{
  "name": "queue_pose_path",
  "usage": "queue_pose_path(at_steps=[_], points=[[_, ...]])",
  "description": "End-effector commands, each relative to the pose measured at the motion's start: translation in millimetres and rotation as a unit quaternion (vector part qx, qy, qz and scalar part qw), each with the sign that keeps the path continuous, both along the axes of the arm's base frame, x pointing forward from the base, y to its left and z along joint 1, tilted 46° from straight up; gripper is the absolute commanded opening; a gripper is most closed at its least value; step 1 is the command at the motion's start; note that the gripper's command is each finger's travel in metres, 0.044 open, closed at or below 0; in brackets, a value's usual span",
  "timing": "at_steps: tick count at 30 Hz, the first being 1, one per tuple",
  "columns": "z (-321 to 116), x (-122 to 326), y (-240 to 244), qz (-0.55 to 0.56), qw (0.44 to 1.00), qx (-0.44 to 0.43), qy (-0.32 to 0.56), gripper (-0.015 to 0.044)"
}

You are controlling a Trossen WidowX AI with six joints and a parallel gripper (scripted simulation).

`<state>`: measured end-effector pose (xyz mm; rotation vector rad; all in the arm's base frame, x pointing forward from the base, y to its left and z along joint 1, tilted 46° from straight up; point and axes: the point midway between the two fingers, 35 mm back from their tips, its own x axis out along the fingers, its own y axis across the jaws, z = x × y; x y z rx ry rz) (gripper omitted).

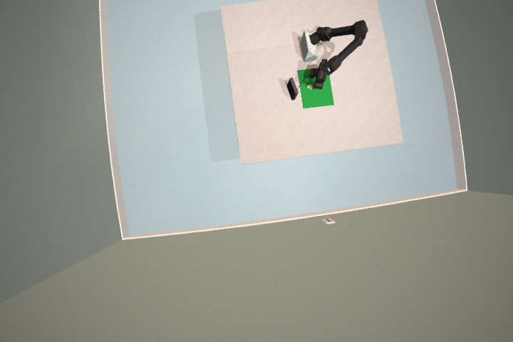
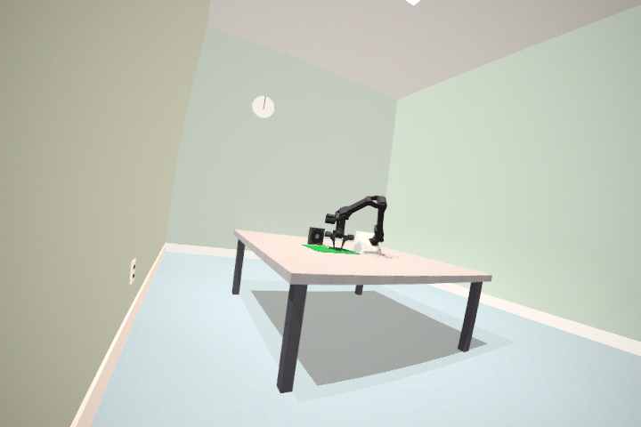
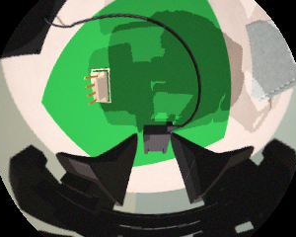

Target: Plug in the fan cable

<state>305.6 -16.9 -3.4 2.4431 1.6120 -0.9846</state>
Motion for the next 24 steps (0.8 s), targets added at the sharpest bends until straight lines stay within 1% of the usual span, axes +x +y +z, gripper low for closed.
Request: queue_pose_path(at_steps=[1,2,7,16,17,24], points=[[-3.3,-0.3,4.3,-0.001,1.0,0.004,0.002,0.021],[-3.3,-0.3,4.3,-0.001,1.0,0.004,0.002,0.021],[-1.5,0.0,1.8,0.0,1.0,0.0,0.0,0.0079],[-1.5,0.0,1.8,0.0,1.0,0.0,0.0,0.0019],[-1.2,-0.1,1.5,0.0,1.0,0.0,0.001,0.0],[11.3,-1.3,-13.0,-0.001,1.0,0.0,0.002,0.0]])
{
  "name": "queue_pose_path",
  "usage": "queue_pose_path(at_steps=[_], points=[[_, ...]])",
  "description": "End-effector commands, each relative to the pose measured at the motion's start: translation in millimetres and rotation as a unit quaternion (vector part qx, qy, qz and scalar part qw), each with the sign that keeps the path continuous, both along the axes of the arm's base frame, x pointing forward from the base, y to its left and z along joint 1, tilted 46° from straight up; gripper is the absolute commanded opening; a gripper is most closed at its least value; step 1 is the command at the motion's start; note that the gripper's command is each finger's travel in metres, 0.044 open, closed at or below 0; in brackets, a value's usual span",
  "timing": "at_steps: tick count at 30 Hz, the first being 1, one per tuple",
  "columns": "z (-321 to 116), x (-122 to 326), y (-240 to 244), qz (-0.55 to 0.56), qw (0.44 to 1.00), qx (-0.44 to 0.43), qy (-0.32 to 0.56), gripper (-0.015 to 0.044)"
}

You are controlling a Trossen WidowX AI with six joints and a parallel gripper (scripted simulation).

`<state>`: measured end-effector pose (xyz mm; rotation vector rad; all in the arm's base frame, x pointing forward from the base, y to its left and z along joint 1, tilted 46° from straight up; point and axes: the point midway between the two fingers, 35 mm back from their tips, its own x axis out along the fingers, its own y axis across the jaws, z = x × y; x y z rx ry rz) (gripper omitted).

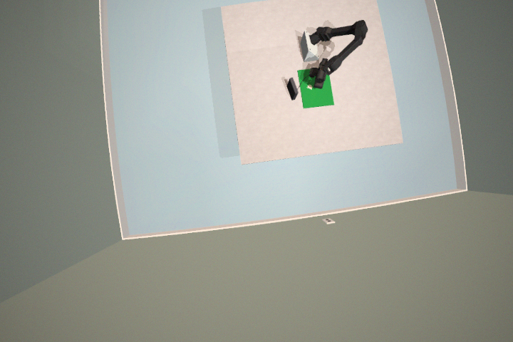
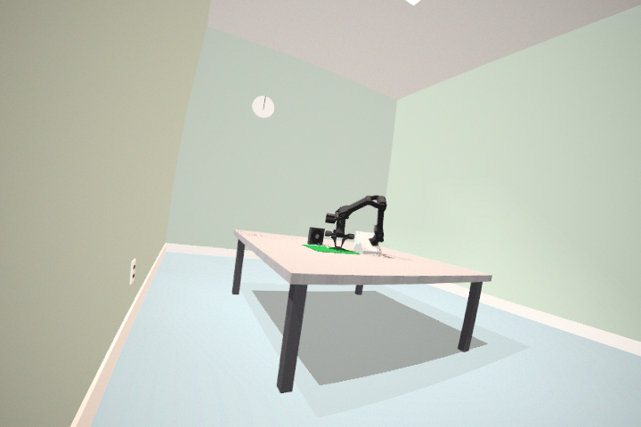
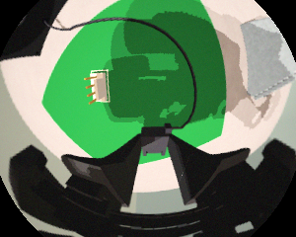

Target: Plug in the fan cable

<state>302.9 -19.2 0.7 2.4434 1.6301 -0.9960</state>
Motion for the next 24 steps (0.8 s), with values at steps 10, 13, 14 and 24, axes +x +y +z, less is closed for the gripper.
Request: queue_pose_path(at_steps=[10,13,14,24], points=[[29.4,-3.1,-32.5,-0.004,1.0,-0.004,-0.004,0.0],[36.6,-5.1,-38.8,-0.004,1.0,-0.003,-0.004,0.0],[39.1,-5.8,-40.8,-0.004,1.0,-0.003,-0.004,0.0],[41.8,-7.8,-44.2,0.034,0.998,-0.03,-0.042,0.0]])
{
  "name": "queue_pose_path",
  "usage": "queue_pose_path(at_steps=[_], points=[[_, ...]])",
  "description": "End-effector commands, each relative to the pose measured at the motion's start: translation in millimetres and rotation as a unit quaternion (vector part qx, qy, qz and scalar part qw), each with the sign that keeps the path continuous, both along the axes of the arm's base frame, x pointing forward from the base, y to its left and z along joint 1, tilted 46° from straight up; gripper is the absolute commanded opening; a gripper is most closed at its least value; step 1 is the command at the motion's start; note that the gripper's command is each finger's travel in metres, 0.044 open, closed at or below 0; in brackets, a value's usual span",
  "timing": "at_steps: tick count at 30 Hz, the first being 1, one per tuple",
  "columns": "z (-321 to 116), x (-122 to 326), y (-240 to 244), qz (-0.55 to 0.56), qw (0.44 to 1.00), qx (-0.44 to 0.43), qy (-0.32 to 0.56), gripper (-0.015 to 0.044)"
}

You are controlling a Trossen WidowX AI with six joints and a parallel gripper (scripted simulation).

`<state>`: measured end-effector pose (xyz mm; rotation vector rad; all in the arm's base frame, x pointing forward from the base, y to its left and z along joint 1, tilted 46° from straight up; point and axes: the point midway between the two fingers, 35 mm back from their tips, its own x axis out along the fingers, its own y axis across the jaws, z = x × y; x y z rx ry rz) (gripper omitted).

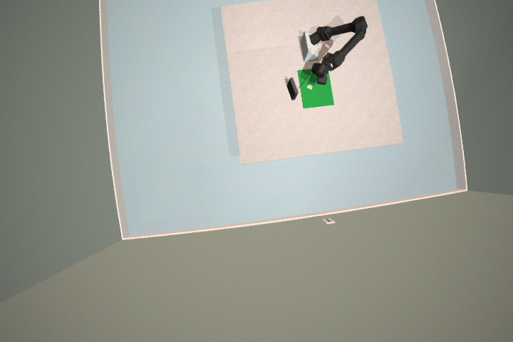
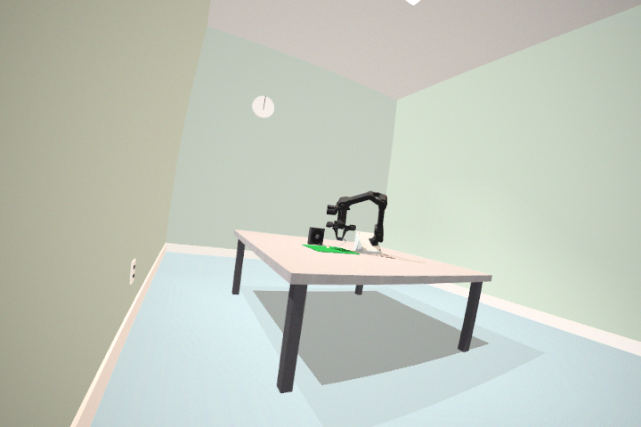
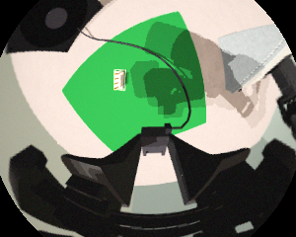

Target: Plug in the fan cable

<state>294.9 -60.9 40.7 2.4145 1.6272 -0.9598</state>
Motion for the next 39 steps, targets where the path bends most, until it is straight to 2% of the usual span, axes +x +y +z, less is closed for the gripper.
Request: queue_pose_path(at_steps=[1,10,21,28,39], points=[[1.5,-0.1,-2.8,0.034,0.998,-0.029,-0.037,0.0],[-0.7,-2.0,-4.7,0.136,0.977,-0.096,-0.13,0.0],[-2.5,-3.7,-8.4,0.256,0.925,-0.161,-0.228,0.0],[-3.1,-4.1,-7.7,0.261,0.924,-0.163,-0.227,0.0],[-13.4,-10.7,2.8,0.299,0.917,-0.2,-0.175,0.0]])
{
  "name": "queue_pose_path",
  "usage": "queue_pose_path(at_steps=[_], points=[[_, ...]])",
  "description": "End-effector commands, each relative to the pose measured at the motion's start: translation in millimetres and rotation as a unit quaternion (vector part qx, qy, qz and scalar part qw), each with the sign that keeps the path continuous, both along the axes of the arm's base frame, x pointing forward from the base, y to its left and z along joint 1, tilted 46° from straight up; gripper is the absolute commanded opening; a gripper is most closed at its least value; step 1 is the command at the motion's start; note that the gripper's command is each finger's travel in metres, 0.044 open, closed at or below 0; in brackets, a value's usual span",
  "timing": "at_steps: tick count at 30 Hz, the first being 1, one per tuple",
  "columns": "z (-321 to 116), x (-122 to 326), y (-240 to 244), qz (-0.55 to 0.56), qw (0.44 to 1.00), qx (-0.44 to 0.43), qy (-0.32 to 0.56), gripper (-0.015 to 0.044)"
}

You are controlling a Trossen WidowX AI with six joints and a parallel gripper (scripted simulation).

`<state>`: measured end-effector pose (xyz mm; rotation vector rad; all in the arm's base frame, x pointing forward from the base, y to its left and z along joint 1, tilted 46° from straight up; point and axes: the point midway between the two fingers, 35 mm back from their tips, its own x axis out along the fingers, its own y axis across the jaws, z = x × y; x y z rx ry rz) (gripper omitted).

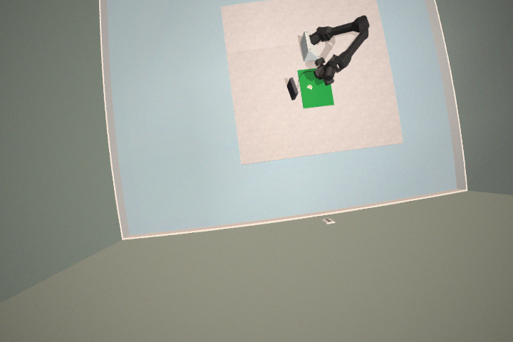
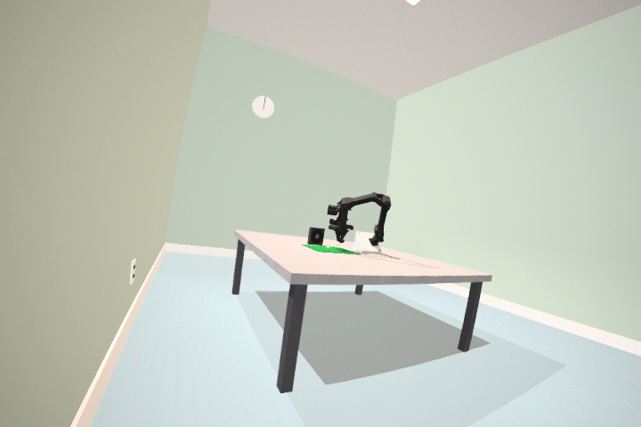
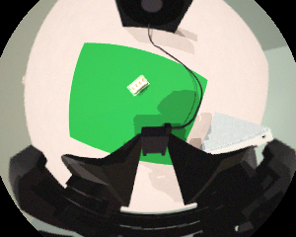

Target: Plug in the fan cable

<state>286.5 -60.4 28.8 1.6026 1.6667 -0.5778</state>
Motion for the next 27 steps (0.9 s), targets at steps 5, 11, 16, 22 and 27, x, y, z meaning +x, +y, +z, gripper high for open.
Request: queue_pose_path(at_steps=[5,11,16,22,27], points=[[-6.2,-5.3,6.5,0.014,0.998,-0.054,0.029,0.0],[-11.1,-8.6,10.5,0.021,0.994,-0.094,0.049,0.0],[-14.7,-11.0,13.2,0.025,0.99,-0.128,0.062,0.0],[-18.3,-13.2,15.7,0.027,0.982,-0.17,0.074,0.0],[-20.7,-14.6,17.3,0.027,0.975,-0.205,0.082,0.0]])
